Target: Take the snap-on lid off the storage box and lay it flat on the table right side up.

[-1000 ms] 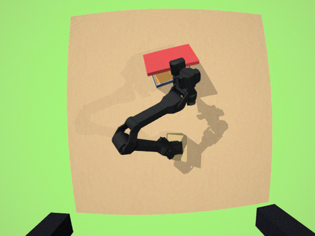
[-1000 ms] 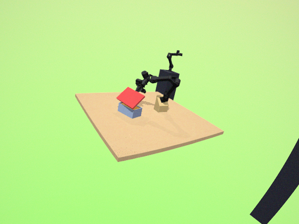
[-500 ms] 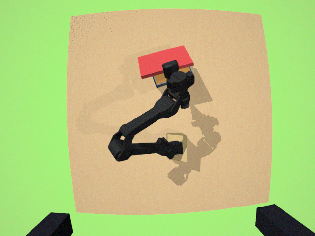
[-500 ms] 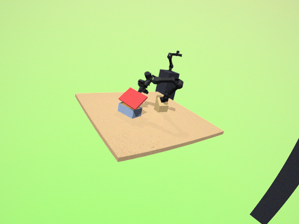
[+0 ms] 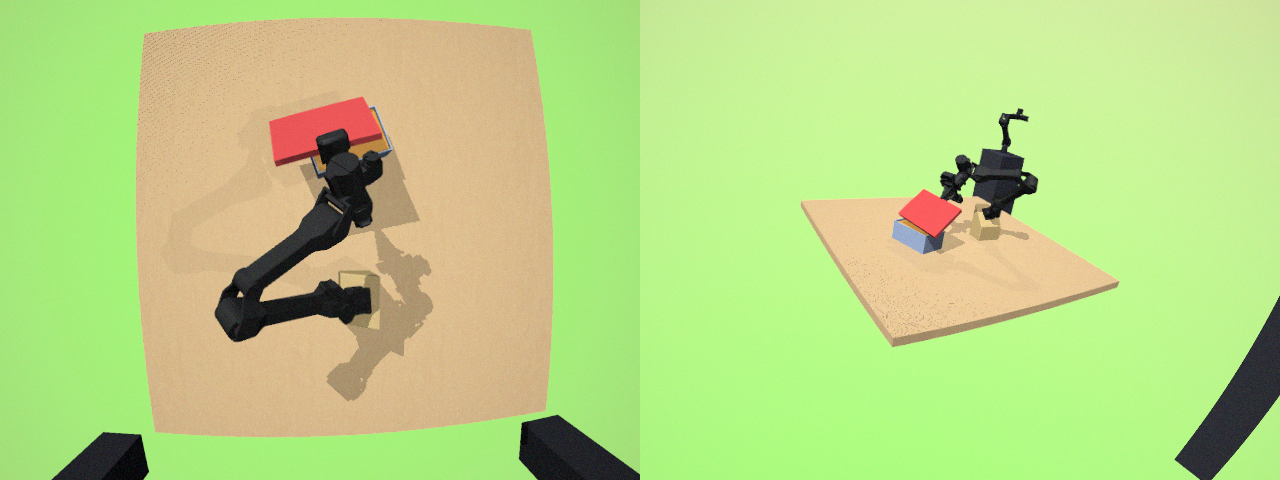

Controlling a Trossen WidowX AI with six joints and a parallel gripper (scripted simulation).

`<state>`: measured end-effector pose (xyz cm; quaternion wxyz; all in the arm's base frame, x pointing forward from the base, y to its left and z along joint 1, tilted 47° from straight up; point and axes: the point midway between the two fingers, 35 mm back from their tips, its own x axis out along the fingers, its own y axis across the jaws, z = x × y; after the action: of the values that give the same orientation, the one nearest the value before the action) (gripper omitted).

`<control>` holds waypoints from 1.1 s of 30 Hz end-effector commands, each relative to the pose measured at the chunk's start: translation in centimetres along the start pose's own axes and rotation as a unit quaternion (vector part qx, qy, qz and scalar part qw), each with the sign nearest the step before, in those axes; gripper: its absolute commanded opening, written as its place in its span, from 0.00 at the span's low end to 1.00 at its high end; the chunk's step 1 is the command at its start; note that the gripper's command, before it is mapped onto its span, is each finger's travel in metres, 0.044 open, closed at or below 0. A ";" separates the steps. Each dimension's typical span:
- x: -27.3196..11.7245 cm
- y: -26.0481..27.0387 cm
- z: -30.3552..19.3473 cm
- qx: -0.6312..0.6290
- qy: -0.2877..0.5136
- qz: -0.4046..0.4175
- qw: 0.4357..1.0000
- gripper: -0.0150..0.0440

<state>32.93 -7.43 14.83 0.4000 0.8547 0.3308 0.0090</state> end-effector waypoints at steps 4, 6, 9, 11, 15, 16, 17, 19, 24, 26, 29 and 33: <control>-0.3 0.1 -1.3 -0.002 -0.003 0.003 1.000 0.25; -0.3 0.1 -1.7 -0.001 -0.003 0.003 1.000 0.25; -0.4 0.0 -2.3 -0.001 -0.003 0.003 1.000 0.25; -0.4 0.0 -2.7 -0.001 -0.003 0.003 1.000 0.25; -0.4 -0.1 -3.5 -0.001 -0.003 0.003 1.000 0.25; -0.5 -0.1 -3.7 -0.001 -0.003 0.003 1.000 0.25; -0.5 -0.1 -3.9 -0.001 -0.003 0.003 1.000 0.25; -0.5 -0.1 -4.3 -0.001 -0.003 0.003 1.000 0.25; -0.6 -0.2 -5.3 -0.001 -0.003 0.003 1.000 0.25; -0.6 -0.2 -5.7 0.000 -0.003 0.003 1.000 0.25; -0.7 -0.3 -6.3 0.000 -0.003 0.003 1.000 0.25; -0.7 -0.3 -7.1 0.000 -0.003 0.003 1.000 0.25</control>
<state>30.41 -3.08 19.12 0.3988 0.8550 0.3314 0.0086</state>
